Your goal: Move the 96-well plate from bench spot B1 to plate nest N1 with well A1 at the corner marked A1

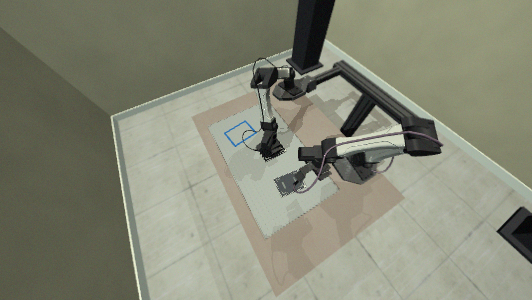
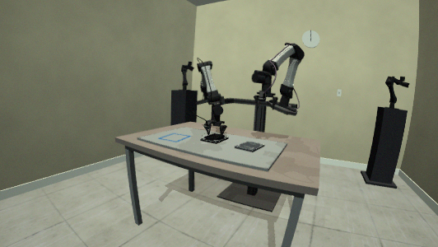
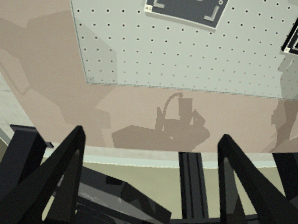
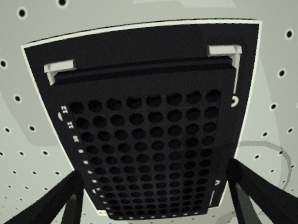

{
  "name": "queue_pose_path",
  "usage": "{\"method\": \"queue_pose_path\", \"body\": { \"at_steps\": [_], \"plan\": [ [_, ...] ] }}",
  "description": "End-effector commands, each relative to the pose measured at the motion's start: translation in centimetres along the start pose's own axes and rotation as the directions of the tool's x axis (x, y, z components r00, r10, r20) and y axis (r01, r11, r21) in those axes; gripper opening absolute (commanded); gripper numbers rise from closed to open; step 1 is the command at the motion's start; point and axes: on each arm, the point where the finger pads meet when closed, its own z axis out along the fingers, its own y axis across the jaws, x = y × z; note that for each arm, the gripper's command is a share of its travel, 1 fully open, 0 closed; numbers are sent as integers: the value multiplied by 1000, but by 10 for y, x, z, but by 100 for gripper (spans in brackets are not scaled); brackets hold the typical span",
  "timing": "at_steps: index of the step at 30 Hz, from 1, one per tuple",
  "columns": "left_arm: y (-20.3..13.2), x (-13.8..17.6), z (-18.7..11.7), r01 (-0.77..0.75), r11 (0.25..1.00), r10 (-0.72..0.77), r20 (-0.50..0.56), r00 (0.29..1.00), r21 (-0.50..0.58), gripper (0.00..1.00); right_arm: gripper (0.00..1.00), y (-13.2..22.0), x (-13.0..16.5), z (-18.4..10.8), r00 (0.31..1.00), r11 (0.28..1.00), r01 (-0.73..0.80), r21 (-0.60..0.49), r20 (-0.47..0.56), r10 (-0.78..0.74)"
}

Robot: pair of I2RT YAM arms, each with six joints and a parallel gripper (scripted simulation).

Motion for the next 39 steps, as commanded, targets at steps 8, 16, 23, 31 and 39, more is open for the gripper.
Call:
{"method": "queue_pose_path", "body": {
  "at_steps": [8,16,23,31,39],
  "plan": [
    [2,7,-2,-1,1000,1,-9,1000,3,100,100,10,-14,-19,999,1000,-3,-23,45,4],
    [2,7,-2,-1,1000,1,-9,1000,3,100,100,5,-4,-30,1000,1000,3,-11,25,-2],
    [2,7,-2,-1,1000,1,-9,1000,3,100,100,5,-3,-43,1000,1000,3,-13,23,-2],
    [2,7,-2,-1,1000,1,-9,1000,3,100,100,5,-2,-64,1000,1000,3,-16,19,-3],
    [2,7,-2,-1,1000,1,-9,1000,3,100,100,5,0,-82,1000,1000,3,-19,16,-3]
  ]
}}
